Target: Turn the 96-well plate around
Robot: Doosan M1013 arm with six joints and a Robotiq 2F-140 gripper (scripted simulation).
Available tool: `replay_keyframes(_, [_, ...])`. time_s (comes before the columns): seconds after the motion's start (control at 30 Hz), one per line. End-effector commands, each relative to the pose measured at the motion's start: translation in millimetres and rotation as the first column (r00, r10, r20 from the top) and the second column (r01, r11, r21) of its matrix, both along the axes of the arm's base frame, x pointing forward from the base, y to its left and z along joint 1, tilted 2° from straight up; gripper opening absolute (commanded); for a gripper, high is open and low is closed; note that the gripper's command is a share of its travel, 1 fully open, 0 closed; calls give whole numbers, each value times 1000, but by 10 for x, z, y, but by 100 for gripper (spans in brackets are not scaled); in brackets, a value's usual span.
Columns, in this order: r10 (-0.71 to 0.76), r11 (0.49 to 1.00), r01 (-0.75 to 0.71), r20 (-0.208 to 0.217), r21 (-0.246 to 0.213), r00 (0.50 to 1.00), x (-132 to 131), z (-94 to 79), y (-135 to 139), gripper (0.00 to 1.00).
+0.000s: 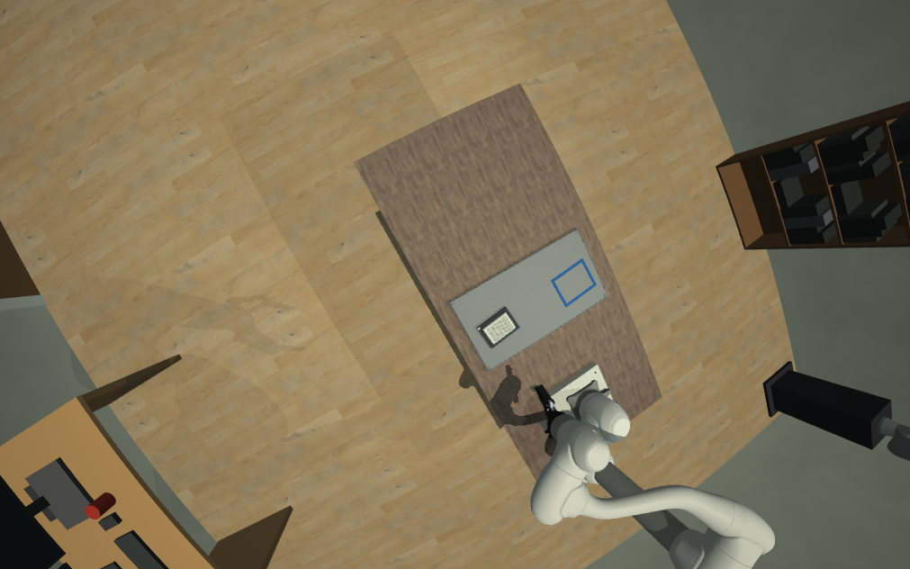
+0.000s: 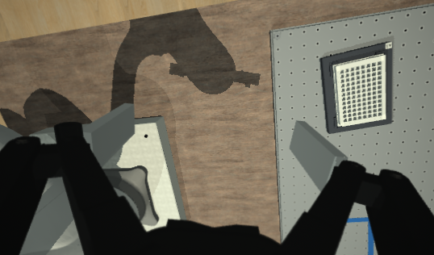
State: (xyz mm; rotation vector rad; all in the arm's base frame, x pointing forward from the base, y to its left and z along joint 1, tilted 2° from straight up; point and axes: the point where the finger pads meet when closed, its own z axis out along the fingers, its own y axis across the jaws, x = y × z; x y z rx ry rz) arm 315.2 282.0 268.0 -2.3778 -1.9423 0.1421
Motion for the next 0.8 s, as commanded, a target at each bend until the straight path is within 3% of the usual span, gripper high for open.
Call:
replay_keyframes(0.0, [0, 1000, 0, 0, 0, 1000, 0, 0, 0, 100])
replay_keyframes(0.53, [0, 1000, 0, 0, 0, 1000, 0, 0, 0, 100])
replay_keyframes(0.6, [46, 999, -46, 19, 3, 999, 84, -53, 4, 100])
replay_keyframes(0.77, [46, 999, -46, 19, 3, 999, 296, -186, 13, 100])
